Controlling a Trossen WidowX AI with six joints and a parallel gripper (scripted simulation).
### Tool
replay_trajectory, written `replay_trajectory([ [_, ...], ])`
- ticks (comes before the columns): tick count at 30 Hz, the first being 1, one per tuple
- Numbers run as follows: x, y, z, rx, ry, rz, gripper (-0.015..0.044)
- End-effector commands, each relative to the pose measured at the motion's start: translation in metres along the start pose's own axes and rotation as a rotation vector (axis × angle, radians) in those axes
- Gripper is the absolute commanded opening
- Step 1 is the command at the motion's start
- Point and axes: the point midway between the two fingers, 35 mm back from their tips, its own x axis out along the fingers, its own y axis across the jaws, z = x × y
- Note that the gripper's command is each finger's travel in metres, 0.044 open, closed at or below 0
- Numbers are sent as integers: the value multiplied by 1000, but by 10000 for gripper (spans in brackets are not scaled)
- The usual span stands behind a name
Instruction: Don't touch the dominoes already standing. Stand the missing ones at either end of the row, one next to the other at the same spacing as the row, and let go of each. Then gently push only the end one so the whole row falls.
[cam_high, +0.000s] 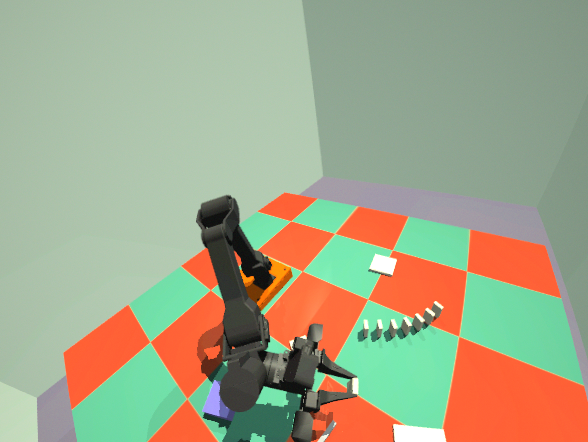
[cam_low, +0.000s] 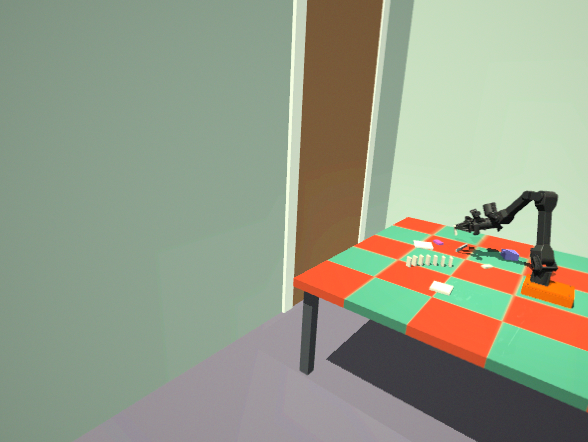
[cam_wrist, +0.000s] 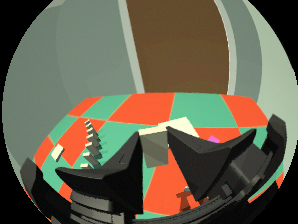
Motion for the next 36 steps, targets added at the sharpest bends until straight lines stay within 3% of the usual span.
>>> replay_trajectory([
  [1,-10,9,-2,-24,-54,21,107],
  [10,-29,26,-5,-86,-140,61,107],
  [27,-29,26,-6,-86,-140,61,107],
  [36,-18,19,-35,-87,-139,60,107],
])
